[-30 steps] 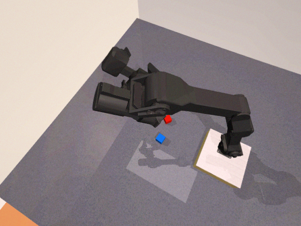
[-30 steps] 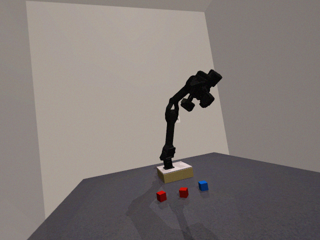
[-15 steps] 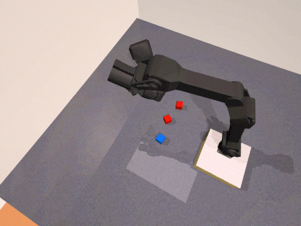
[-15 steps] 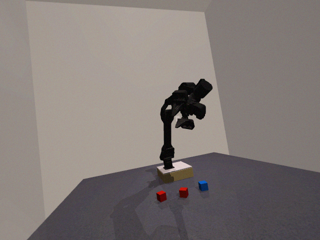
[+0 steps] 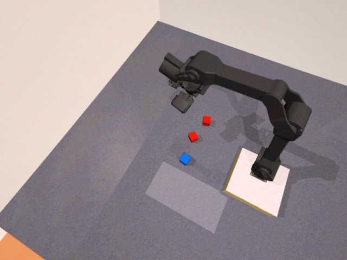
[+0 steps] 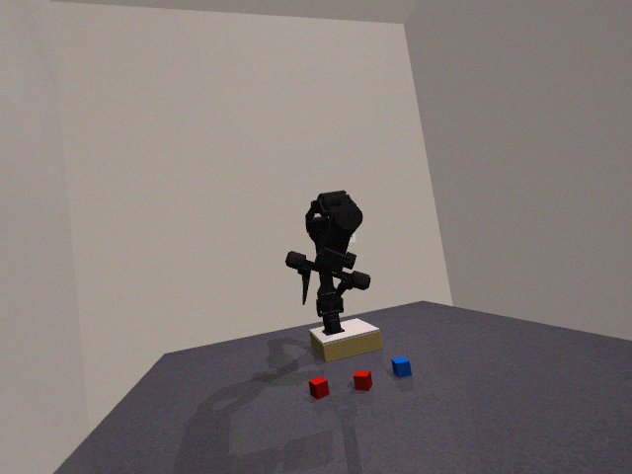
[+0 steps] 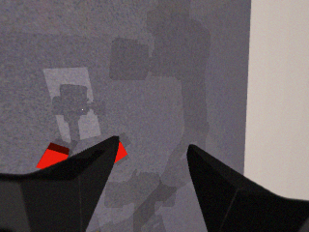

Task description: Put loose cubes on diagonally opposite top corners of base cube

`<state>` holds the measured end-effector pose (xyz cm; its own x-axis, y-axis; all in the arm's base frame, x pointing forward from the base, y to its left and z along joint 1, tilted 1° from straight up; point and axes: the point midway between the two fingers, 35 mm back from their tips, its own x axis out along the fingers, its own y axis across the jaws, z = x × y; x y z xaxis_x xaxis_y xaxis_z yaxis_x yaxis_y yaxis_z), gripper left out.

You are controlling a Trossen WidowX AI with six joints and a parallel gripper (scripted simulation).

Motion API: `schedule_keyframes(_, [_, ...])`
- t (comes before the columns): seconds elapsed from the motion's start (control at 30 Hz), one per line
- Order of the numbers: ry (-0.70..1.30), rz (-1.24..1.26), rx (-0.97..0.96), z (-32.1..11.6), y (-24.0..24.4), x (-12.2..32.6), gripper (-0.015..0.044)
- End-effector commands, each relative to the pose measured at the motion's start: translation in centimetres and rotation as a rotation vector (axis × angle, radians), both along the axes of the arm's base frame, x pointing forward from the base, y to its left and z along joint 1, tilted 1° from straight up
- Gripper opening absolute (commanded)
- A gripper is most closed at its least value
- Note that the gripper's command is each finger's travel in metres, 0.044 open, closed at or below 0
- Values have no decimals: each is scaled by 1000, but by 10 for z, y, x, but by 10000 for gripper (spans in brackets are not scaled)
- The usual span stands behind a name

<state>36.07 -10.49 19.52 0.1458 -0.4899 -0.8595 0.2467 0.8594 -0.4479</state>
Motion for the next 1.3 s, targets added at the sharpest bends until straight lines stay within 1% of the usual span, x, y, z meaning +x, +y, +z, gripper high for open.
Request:
schedule_keyframes(0.0, [-60,-231,149,-25,-10,-19,265])
schedule_keyframes(0.3, [-159,-888,478,-78,-22,-68,265])
schedule_keyframes(0.37, [-167,-992,522,-85,-22,-75,265])
schedule_keyframes(0.6, [-168,-1005,527,-87,-22,-76,265])
schedule_keyframes(0.87, [-168,-1005,527,-147,-24,-74,265])
schedule_keyframes(1.0, [-168,-1005,527,-149,-24,-74,265])
schedule_keyframes(1.13, [-168,-1005,527,-162,-24,-74,265])
schedule_keyframes(1.27, [-168,-1005,527,-163,-24,-74,265])
